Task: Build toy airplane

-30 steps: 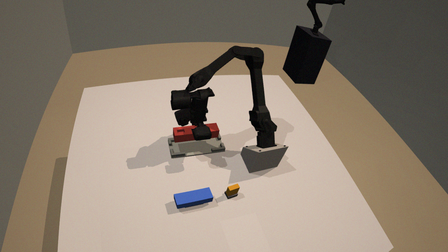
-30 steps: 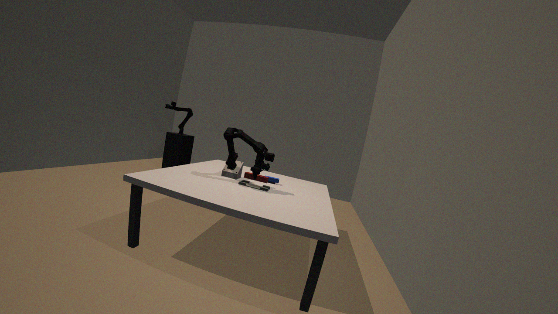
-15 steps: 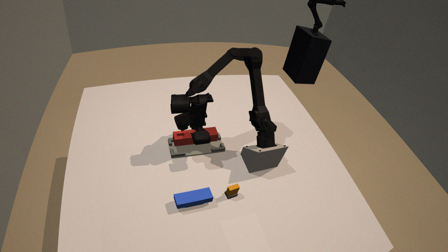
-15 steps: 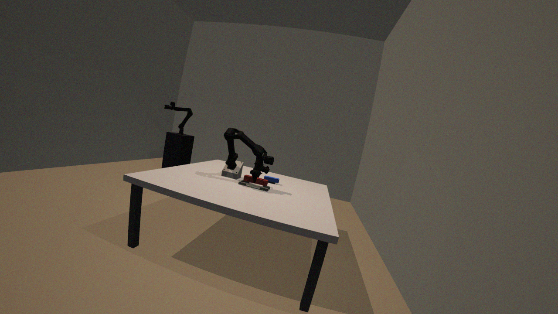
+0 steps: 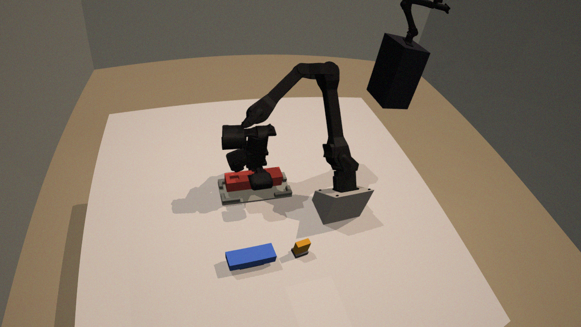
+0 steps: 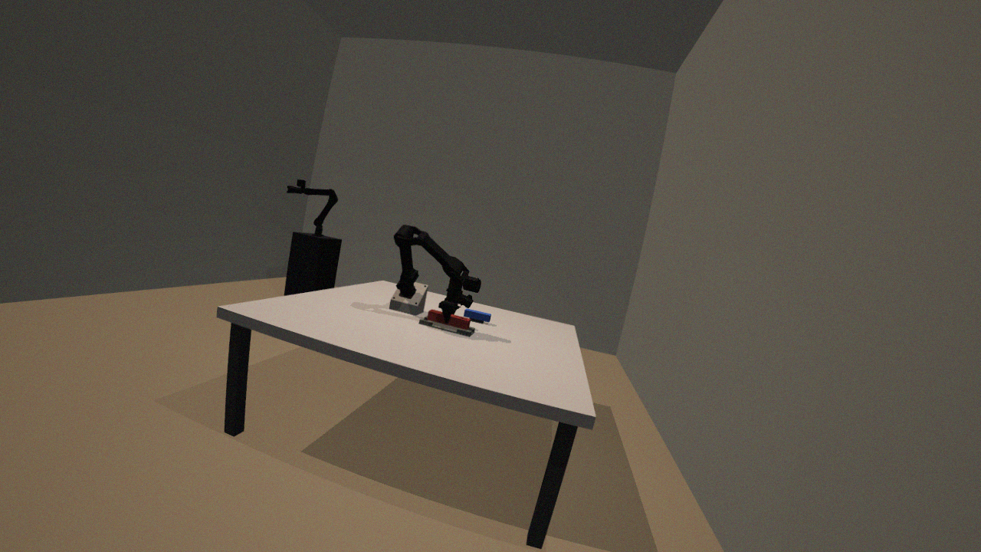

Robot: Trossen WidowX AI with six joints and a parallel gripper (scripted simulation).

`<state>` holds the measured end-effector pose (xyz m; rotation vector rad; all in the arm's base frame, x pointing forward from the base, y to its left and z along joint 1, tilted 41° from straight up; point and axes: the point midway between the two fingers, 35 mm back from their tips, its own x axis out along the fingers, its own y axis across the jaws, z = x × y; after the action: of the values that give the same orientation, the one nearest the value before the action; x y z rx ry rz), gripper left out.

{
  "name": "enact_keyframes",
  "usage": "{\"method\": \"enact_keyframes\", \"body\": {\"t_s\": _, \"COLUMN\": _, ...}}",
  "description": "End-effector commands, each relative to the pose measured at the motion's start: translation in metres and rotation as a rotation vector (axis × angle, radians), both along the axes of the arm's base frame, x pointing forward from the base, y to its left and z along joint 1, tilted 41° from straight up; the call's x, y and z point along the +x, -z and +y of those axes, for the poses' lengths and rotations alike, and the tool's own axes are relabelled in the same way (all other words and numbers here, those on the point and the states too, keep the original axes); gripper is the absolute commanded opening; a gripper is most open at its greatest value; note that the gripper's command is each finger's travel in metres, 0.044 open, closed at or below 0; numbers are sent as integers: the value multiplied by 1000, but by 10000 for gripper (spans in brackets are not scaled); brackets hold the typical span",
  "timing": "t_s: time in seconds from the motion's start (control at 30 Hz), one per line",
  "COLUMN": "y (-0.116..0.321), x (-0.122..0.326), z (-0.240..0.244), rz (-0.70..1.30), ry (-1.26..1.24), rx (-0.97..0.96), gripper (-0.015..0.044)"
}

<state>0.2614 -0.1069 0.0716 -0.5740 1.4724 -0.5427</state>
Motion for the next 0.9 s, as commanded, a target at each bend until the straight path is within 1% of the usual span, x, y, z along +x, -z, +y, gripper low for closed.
{"method": "enact_keyframes", "body": {"t_s": 0.0, "y": 0, "x": 0, "z": 0, "rz": -1, "ry": 0, "rx": 0, "gripper": 83}}
{"method": "enact_keyframes", "body": {"t_s": 0.07, "y": 0, "x": 0, "z": 0, "rz": -1, "ry": 0, "rx": 0, "gripper": 30}}
{"method": "enact_keyframes", "body": {"t_s": 0.57, "y": 0, "x": 0, "z": 0, "rz": -1, "ry": 0, "rx": 0, "gripper": 424}}
{"method": "enact_keyframes", "body": {"t_s": 0.6, "y": 0, "x": 0, "z": 0, "rz": -1, "ry": 0, "rx": 0, "gripper": 440}}
{"method": "enact_keyframes", "body": {"t_s": 0.87, "y": 0, "x": 0, "z": 0, "rz": -1, "ry": 0, "rx": 0, "gripper": 440}}
